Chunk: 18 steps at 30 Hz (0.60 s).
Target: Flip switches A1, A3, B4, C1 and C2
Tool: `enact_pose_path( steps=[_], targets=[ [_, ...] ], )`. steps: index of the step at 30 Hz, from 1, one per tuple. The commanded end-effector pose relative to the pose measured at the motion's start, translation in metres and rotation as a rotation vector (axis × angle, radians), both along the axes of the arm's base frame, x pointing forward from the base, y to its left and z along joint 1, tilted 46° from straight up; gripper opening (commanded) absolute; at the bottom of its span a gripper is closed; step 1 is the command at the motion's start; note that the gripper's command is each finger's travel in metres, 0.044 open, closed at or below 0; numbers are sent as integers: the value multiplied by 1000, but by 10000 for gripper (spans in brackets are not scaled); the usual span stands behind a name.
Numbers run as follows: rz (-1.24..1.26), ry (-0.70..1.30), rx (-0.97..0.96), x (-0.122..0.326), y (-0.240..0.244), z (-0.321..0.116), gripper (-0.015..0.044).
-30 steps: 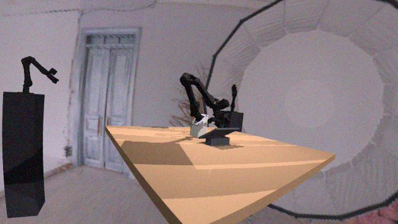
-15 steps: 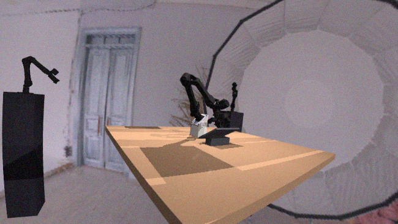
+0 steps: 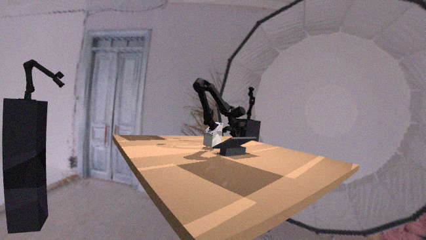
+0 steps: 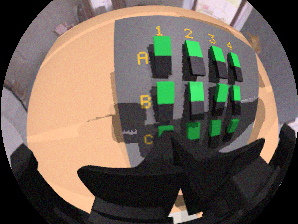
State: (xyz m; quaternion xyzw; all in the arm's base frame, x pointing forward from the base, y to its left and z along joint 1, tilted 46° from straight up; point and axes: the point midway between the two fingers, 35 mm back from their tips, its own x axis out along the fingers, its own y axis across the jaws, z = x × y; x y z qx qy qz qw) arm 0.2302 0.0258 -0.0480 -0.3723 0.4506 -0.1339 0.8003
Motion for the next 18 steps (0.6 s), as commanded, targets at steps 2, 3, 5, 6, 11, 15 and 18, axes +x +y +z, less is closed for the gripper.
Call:
enact_pose_path(
  steps=[2,3,5,6,11,15,18],
  targets=[
    [5,8,1,0,0,-1,0],
    [5,8,1,0,0,-1,0],
    [5,8,1,0,0,-2,0],
    [5,8,1,0,0,-2,0],
    [0,2,0,0,0,0,0],
    [11,4,11,-17,20,15,0],
    [21,-4,9,-34,32,33,0]
  ],
)
